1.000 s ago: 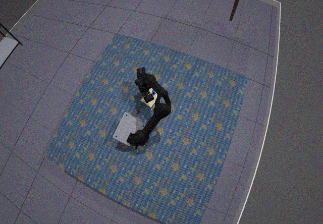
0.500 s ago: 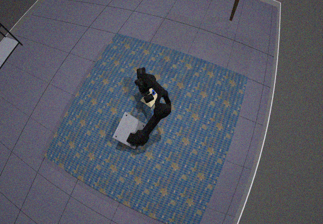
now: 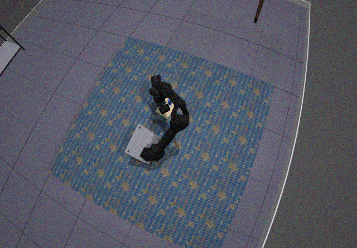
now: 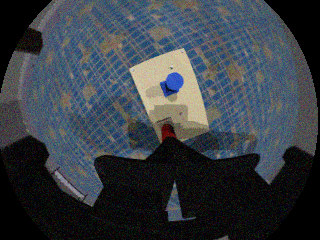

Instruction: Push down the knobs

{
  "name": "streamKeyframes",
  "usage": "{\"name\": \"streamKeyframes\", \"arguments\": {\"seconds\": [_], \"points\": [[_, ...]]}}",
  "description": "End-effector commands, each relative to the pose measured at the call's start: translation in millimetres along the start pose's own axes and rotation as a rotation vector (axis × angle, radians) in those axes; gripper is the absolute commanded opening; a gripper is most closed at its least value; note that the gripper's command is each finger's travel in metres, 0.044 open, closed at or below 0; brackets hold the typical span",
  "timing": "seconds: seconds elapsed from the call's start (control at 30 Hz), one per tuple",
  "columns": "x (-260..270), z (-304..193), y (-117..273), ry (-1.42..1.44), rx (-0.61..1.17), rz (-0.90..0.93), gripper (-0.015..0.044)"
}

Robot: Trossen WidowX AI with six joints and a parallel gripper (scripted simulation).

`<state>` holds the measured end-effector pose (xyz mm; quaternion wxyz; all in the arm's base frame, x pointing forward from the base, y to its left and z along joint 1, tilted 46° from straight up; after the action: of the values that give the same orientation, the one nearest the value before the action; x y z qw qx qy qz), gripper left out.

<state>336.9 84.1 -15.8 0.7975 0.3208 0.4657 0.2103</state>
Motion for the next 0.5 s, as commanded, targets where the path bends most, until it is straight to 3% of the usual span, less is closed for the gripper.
{"name": "streamKeyframes", "arguments": {"seconds": [0.0,0.47], "points": [[0.0,1.3,-3.6,-0.003,-0.003,-0.003,0.0],[0.0,1.3,-5.6,-0.003,-0.003,-0.003,0.0]]}}
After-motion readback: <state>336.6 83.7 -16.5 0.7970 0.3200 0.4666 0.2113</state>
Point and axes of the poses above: the point midway between the two fingers, 35 mm back from their tips, its own y axis back along the fingers, its own x axis across the jaws, z = x × y, the point moved 5 cm from there along y, back along the fingers, and after that the axes turned 8 degrees about y, right-handed, at the moved point
